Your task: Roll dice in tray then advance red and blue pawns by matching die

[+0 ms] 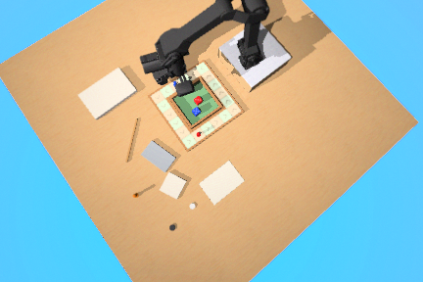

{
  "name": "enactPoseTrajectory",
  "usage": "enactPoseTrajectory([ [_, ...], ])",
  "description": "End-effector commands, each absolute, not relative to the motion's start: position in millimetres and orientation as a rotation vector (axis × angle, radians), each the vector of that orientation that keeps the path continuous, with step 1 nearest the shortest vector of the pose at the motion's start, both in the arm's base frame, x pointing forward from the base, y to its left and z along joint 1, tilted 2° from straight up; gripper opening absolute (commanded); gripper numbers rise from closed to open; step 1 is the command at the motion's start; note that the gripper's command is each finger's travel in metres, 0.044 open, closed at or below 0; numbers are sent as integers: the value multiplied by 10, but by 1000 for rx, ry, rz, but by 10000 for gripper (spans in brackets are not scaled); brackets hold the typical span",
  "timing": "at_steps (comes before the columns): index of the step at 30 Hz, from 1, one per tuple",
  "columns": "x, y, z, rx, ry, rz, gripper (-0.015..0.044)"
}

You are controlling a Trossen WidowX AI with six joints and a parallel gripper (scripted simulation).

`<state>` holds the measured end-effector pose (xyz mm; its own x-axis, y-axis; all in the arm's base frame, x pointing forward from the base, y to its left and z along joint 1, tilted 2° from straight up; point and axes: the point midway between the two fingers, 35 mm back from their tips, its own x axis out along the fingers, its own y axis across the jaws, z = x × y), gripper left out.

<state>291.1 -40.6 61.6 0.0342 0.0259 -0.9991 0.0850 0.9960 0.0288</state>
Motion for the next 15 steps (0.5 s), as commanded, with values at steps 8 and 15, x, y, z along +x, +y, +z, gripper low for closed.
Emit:
enactPoseTrajectory([
  [8,1791,288,1203,-105,1525,154,440],
  [15,2086,199,1148,-65,1519,115,440],
])
